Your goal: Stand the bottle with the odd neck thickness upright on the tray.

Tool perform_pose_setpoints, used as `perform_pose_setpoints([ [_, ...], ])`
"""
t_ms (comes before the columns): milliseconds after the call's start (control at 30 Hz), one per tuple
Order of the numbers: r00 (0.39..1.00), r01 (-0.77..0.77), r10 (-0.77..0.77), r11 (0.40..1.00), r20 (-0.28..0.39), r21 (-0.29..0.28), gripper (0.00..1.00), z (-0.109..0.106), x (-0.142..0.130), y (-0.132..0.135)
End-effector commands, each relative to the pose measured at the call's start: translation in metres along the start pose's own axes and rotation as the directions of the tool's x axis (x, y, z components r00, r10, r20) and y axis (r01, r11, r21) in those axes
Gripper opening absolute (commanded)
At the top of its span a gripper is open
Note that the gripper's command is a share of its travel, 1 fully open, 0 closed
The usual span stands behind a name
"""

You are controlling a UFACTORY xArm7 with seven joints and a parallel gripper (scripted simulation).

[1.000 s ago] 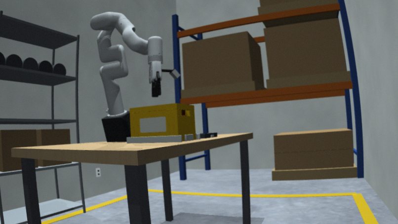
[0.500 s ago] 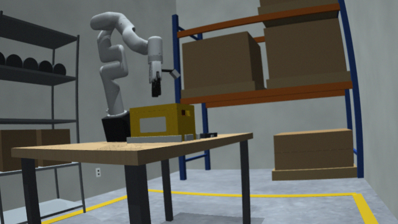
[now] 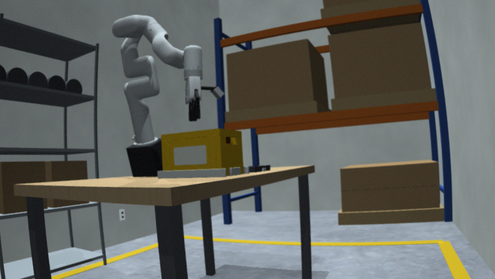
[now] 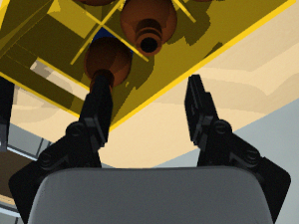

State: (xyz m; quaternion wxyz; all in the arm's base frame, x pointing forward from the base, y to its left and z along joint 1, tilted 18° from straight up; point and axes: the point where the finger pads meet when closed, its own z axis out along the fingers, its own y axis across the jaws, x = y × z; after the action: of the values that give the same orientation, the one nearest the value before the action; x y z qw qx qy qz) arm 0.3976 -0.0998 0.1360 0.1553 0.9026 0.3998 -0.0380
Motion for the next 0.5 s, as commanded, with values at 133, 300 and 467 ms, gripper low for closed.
perform_pose_setpoints([
  [133,1.0,0.0,0.0,1.0,-0.002,-0.003,0.65,0.003,0.001,0.001],
  [300,1.0,0.0,0.0,1.0,-0.002,-0.003,0.65,0.006,0.001,0.001],
  [467,1.0,0.0,0.0,1.0,-0.002,-0.003,0.65,0.012,0.002,0.001],
])
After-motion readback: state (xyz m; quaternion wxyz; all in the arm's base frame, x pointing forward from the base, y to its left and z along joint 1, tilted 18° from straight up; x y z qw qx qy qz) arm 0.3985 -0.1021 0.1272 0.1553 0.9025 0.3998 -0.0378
